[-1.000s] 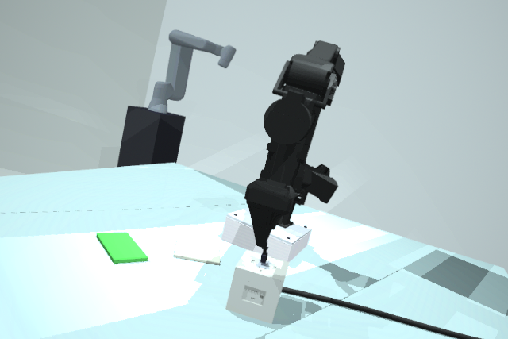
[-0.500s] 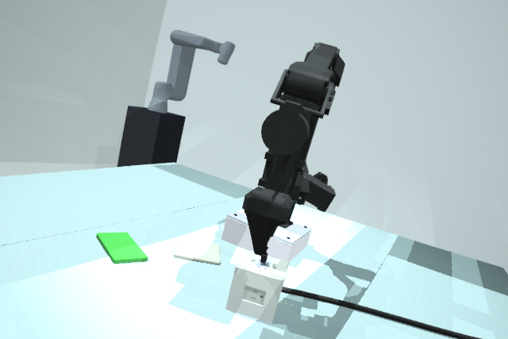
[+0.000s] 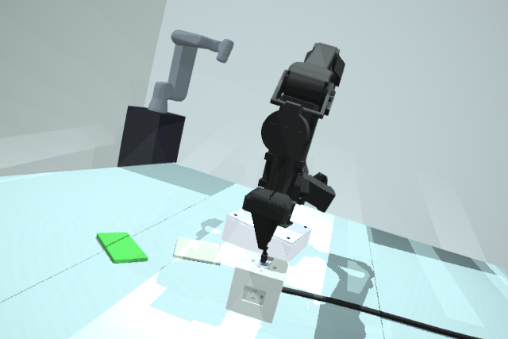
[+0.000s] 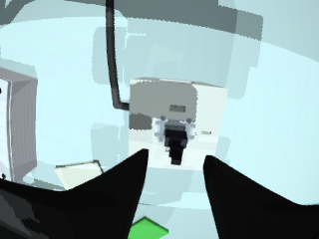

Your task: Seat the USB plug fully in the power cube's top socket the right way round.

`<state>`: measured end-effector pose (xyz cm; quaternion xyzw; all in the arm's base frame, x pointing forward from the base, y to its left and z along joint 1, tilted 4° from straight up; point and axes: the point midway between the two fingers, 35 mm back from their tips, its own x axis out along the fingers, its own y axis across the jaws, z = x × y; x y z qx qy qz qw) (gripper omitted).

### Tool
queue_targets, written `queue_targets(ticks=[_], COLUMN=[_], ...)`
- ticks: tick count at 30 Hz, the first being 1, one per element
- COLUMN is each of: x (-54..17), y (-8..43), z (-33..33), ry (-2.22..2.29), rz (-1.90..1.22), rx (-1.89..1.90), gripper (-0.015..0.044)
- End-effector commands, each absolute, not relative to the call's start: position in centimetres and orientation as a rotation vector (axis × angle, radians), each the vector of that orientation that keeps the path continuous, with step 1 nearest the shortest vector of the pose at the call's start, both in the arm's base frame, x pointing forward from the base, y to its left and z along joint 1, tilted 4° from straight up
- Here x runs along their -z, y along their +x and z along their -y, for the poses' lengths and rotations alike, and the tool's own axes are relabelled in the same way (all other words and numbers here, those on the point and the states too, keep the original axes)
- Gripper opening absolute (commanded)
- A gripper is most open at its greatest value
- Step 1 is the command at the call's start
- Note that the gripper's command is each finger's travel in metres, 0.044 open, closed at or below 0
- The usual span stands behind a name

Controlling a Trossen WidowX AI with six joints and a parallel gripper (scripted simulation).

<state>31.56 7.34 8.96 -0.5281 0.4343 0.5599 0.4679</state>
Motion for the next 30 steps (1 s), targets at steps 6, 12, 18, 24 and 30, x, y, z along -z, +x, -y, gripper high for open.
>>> queue_targets(ticks=[6, 12, 18, 24, 30], x=[-8.99, -8.99, -8.99, -9.06, -9.46], y=[31.57, 31.57, 31.57, 31.55, 31.55], z=[-7.35, -7.35, -7.35, -7.34, -7.31], ry=[-1.295, -1.295, -1.295, -1.295, -1.295], rz=[-1.065, -1.065, -1.065, -1.066, -1.066], rx=[-1.373, -1.373, -1.373, -1.374, -1.374], gripper=[0.0, 0.0, 0.0, 0.0, 0.0])
